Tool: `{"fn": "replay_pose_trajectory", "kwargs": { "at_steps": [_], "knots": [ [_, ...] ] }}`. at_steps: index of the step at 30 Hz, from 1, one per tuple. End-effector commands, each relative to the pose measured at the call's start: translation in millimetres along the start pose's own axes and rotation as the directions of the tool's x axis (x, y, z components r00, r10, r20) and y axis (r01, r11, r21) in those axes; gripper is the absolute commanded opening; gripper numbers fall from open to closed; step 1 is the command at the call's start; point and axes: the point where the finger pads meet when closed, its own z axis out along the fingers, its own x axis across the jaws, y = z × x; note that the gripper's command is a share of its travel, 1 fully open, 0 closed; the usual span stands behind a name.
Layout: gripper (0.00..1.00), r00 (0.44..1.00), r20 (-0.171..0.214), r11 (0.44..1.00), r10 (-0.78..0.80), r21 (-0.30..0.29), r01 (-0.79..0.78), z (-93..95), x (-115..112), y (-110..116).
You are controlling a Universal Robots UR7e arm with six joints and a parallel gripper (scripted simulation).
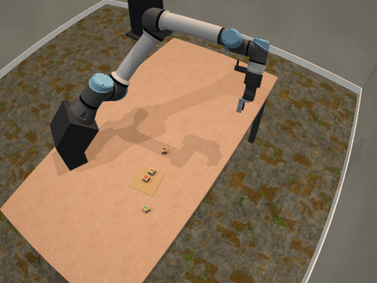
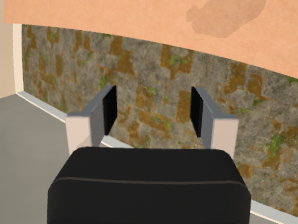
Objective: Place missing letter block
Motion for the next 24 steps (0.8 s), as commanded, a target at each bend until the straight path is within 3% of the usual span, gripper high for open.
{"fn": "replay_pose_trajectory", "kwargs": {
  "at_steps": [1, 24],
  "knots": [
    [1.00, 1.000, 0.000, 1.000, 0.000, -0.002, 0.000, -0.7, -0.2, 0.2],
    [1.00, 1.000, -0.003, 1.000, -0.001, 0.004, 0.001, 2.6, -1.1, -1.8]
  ]
}}
